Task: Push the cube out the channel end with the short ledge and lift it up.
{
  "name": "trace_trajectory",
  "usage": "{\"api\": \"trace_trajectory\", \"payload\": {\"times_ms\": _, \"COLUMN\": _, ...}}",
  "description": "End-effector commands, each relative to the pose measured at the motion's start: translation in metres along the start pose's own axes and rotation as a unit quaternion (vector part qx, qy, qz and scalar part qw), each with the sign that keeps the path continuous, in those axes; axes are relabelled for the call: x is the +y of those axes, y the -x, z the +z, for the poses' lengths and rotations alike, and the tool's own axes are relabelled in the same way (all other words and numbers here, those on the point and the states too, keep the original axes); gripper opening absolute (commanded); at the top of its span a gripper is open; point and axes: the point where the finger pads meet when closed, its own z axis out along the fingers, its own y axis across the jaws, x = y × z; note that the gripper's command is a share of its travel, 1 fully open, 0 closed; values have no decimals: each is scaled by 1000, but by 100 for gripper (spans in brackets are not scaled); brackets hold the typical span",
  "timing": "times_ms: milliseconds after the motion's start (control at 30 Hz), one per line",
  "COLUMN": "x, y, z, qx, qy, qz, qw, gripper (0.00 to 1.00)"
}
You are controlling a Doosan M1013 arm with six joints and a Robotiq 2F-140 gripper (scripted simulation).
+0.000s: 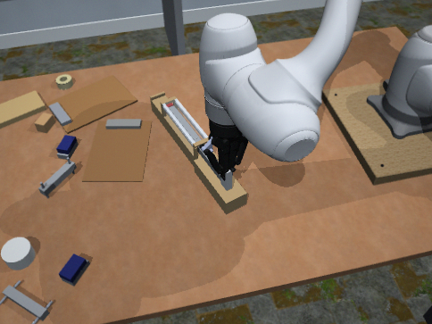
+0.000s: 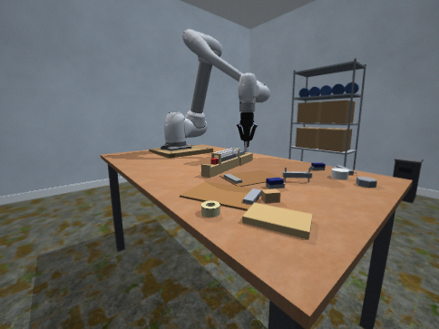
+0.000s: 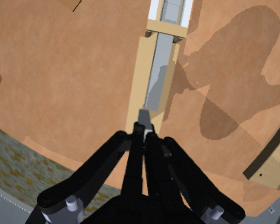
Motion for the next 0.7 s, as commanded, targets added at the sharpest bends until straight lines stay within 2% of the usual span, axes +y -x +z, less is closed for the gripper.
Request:
{"api": "trace_trajectory", "payload": {"times_ms": 0, "x": 3, "y": -2, "z": 4, "qx": -1, "qy": 1, "qz": 3, "qw": 1000, "gripper": 0}}
{"api": "trace_trajectory", "payload": {"times_ms": 667, "x": 3, "y": -20, "z": 4, "qx": -1, "qy": 1, "qz": 3, "qw": 1000, "gripper": 0}}
